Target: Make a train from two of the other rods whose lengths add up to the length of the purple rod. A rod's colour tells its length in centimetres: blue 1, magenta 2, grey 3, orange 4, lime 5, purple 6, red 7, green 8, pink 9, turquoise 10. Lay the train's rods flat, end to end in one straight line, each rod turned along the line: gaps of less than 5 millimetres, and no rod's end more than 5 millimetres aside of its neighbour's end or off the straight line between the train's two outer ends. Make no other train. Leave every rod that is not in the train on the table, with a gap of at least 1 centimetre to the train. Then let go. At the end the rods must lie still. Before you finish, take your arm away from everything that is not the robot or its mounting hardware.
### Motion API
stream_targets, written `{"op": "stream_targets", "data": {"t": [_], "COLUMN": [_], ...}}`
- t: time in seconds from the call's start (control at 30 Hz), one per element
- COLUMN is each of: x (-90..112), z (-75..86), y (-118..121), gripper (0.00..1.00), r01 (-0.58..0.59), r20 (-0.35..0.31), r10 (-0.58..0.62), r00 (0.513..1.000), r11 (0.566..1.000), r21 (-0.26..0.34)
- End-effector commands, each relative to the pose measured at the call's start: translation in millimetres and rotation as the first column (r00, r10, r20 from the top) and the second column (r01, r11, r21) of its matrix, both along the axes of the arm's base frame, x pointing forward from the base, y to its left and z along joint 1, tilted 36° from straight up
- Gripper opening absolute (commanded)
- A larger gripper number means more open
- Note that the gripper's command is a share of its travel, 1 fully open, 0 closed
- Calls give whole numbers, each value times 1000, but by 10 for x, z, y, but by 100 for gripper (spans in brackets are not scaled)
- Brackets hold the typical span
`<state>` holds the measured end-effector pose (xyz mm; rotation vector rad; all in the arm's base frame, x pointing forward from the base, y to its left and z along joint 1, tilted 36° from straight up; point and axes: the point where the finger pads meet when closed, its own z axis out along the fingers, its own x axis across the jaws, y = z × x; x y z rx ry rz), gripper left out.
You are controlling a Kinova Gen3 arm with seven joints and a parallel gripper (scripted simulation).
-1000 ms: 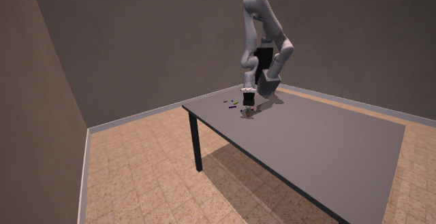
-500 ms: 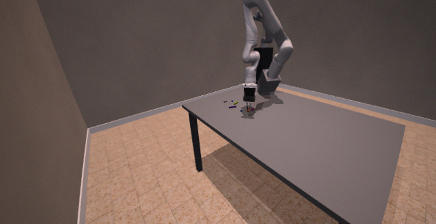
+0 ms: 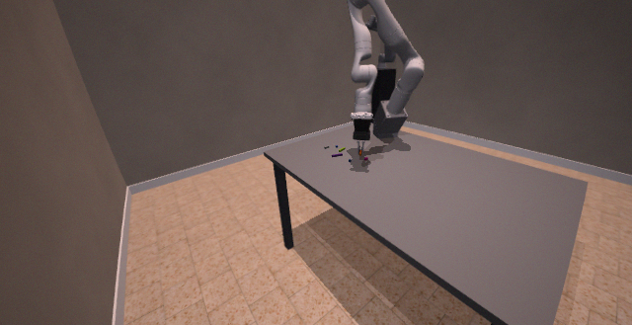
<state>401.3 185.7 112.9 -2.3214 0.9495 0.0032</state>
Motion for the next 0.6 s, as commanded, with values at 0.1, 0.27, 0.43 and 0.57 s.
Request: {"op": "stream_targets", "data": {"t": [0.1,0.27,0.43,0.57], "x": [39,31,30,30], "z": [41,69,74,74], "y": [-133,-152,-156,-156], "gripper": [24,24,24,24], "r01": [20,20,20,20], "r20": [-17,-17,-17,-17], "r10": [-20,-20,-20,-20], "r00": [1000,1000,1000,1000], "r11": [1000,1000,1000,1000], "r21": [10,10,10,10]}}
